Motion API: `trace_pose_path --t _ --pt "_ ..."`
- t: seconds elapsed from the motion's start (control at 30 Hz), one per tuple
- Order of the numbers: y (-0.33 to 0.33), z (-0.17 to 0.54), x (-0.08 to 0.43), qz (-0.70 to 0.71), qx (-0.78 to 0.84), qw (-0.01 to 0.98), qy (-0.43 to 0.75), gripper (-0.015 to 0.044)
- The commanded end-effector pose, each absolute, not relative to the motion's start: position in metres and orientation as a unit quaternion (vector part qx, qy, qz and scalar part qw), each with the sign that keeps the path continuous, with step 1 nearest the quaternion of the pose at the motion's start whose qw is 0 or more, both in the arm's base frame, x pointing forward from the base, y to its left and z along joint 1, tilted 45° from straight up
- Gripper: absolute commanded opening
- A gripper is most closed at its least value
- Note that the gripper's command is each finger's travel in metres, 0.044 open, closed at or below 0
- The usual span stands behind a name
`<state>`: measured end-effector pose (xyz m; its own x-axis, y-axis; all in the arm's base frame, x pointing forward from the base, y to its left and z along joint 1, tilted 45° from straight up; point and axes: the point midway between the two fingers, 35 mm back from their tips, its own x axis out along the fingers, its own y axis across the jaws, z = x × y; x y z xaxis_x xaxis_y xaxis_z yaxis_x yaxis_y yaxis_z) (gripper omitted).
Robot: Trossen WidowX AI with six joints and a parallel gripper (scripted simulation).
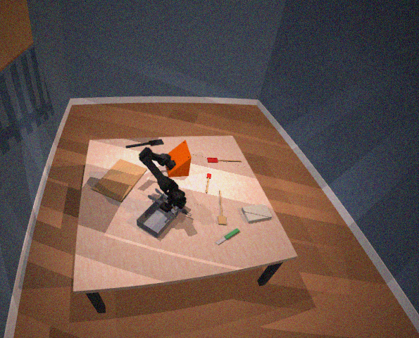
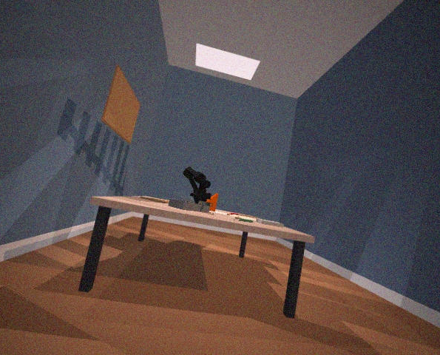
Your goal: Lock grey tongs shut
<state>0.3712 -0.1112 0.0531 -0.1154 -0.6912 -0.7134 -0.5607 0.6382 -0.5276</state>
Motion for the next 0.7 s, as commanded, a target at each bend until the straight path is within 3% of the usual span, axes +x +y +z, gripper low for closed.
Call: trace_pose_path --t 0.0,0.67 --pt "-0.1111 0.0532 0.371 -0.063 -0.42 0.515 0.744 0.0201" --pt "-0.1111 0.0532 0.371 -0.063 -0.42 0.515 0.744 0.0068"
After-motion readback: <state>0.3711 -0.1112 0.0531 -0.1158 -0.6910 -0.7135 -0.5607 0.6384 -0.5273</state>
